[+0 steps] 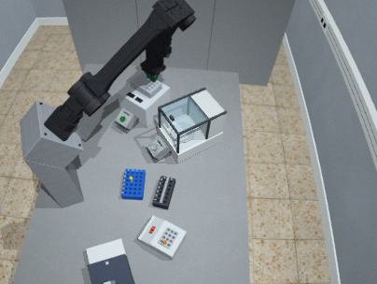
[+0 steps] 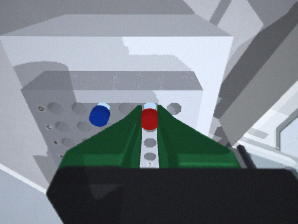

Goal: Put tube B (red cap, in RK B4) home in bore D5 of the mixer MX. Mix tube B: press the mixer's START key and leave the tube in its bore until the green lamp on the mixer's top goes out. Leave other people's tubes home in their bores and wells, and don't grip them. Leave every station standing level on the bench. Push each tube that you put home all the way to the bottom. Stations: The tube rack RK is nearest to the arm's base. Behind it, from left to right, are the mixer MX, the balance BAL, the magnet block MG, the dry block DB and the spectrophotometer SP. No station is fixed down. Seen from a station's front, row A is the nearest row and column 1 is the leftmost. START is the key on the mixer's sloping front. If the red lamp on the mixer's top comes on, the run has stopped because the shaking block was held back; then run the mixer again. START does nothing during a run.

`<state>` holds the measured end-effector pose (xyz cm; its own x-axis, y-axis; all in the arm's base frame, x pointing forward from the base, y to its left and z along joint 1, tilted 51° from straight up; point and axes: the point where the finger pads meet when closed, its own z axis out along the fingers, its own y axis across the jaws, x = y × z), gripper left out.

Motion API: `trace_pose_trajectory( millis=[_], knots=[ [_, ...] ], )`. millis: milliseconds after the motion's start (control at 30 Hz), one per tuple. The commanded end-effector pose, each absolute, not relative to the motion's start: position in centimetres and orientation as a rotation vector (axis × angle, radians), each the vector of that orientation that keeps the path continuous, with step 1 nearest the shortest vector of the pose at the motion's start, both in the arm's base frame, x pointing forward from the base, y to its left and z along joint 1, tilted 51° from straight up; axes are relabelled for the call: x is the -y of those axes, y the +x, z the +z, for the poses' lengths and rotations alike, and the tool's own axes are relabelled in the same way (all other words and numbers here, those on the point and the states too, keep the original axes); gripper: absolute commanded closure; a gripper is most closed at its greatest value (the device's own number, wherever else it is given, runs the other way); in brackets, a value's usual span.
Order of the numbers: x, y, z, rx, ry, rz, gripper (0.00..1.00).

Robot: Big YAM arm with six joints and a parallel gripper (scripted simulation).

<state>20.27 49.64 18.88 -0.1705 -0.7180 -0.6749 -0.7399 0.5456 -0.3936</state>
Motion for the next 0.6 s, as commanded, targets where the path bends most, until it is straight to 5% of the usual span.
trace_pose_trajectory(
  millis=[0,567],
  knots=[
    [-50.36,21.56,19.07,-1.903,-1.172,0.021,0.91],
    [-50.42,21.74,18.88,-1.903,-1.172,0.021,0.91]
  ],
)
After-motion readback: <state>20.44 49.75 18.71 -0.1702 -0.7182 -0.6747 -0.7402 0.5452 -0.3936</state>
